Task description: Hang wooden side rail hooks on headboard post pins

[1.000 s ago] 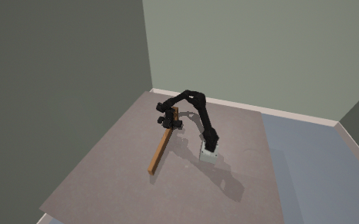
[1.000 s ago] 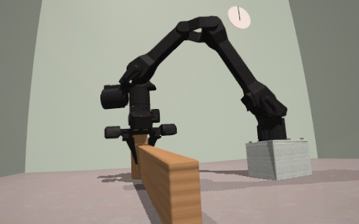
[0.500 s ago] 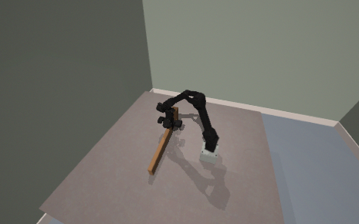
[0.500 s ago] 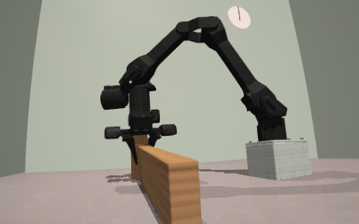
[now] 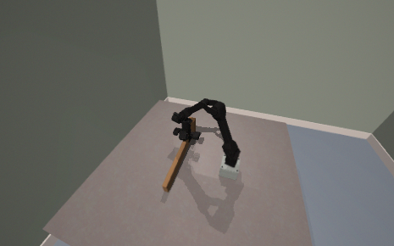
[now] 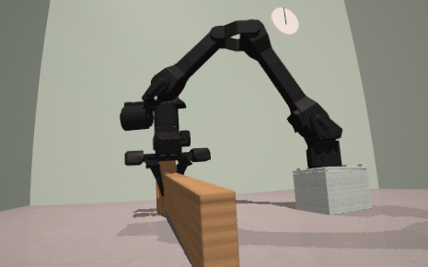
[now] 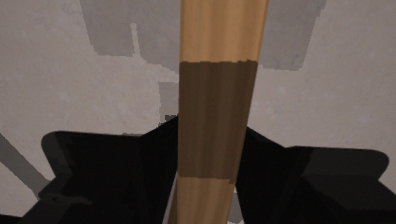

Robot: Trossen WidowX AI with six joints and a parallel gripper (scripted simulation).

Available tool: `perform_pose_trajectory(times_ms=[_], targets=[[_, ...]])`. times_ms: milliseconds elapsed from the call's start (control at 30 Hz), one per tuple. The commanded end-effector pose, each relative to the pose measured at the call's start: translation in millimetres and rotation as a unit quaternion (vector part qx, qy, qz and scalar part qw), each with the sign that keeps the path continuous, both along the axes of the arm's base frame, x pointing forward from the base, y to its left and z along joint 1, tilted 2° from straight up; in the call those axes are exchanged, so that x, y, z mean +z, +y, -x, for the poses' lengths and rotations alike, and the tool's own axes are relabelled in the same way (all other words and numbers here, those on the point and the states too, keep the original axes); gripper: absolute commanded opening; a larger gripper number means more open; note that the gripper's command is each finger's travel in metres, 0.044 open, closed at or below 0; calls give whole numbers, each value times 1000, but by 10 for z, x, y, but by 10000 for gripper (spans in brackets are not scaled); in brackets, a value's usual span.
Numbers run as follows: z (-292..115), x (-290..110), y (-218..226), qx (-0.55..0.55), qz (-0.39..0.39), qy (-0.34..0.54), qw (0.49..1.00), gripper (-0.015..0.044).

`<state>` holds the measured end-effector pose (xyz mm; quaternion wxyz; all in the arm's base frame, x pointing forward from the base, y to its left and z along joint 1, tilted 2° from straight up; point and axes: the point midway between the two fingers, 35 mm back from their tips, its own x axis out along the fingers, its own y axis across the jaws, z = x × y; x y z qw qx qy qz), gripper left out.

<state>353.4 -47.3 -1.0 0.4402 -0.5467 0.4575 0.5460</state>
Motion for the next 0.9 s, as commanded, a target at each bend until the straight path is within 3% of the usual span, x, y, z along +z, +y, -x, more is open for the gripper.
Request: perform_pose_trajectory(times_ms=[0,867], targets=[[-55,68,-13,2,2,-11,1000,0],[-67,58,-38,2,2,-11,1000,0]])
